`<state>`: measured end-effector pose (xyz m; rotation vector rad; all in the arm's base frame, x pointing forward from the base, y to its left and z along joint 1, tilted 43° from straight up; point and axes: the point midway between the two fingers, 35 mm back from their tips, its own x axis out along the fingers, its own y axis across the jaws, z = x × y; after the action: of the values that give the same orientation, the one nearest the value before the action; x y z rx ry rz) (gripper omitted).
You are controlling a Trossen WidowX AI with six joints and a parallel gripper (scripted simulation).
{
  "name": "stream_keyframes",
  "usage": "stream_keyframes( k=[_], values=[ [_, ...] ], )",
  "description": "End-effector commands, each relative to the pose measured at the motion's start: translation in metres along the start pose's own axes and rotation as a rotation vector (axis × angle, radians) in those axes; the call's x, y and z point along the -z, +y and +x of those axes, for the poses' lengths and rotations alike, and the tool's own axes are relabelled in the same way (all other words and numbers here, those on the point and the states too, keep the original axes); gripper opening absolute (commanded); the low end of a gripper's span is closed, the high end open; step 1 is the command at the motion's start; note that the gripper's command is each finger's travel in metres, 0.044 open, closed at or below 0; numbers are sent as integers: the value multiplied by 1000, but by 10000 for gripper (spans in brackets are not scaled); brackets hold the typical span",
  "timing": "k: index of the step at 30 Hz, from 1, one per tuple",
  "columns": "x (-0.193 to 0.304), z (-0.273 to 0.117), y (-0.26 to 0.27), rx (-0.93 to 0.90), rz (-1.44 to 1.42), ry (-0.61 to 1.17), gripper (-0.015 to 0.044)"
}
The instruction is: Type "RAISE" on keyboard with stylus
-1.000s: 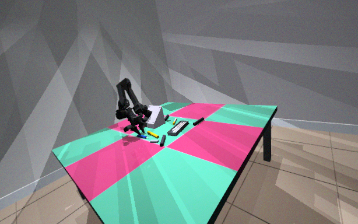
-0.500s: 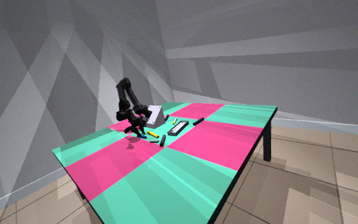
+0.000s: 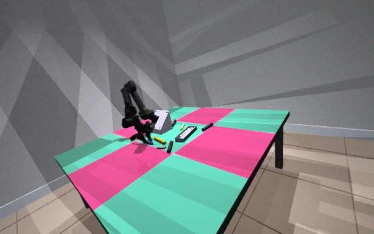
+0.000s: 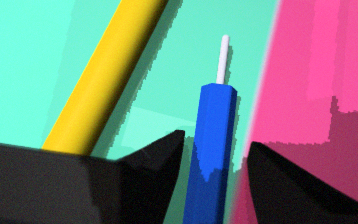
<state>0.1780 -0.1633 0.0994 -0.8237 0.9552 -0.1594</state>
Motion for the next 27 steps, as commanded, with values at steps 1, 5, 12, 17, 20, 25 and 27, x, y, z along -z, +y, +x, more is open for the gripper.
stream_keyframes(
  k=[1, 5, 12, 17, 20, 25, 27],
  values=[
    [1, 3, 2, -5, -5, -4, 150],
    [1, 2, 0, -1, 0, 1, 97],
    [1, 2, 0, -1, 0, 1, 0],
    [1, 2, 0, -1, 0, 1, 0],
    [-2, -2, 0, -2, 0, 1, 0],
    [-13, -18, -1, -4, 1, 0, 0],
    [-17, -26, -1, -4, 1, 0, 0]
  ],
)
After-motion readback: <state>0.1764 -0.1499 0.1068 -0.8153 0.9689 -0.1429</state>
